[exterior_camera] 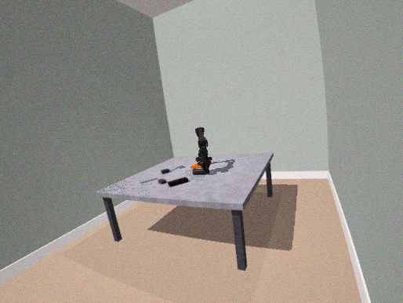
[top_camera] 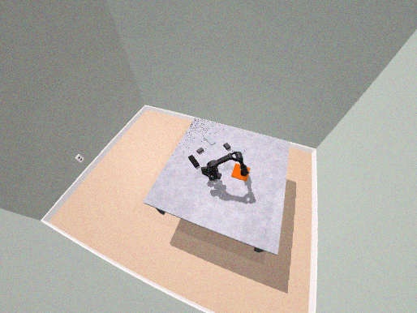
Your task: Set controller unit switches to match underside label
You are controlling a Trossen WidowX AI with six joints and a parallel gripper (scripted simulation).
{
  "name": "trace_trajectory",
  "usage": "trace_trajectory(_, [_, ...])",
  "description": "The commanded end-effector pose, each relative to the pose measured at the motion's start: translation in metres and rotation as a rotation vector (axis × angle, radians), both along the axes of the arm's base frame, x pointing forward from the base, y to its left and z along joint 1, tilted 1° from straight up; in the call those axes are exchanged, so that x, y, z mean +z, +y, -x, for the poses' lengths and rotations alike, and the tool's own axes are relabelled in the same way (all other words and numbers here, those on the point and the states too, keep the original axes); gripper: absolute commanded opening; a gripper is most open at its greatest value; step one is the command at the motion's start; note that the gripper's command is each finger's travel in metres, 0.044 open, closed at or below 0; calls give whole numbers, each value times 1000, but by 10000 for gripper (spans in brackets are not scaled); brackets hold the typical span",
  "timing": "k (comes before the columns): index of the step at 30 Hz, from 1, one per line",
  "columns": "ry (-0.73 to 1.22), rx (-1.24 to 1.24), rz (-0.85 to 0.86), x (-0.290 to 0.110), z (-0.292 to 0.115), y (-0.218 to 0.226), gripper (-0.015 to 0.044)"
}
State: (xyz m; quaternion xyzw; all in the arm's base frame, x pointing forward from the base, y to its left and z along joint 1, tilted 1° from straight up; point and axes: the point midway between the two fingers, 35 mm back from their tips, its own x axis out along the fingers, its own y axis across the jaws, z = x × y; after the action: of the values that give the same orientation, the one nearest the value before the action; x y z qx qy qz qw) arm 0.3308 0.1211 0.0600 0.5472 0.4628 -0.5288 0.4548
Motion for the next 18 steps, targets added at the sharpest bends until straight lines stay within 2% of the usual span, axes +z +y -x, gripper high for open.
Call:
trace_trajectory(1, [-6, 2, 3, 5, -1, -2, 336])
trace_trajectory(18, [-6, 2, 4, 19, 0, -8, 336])
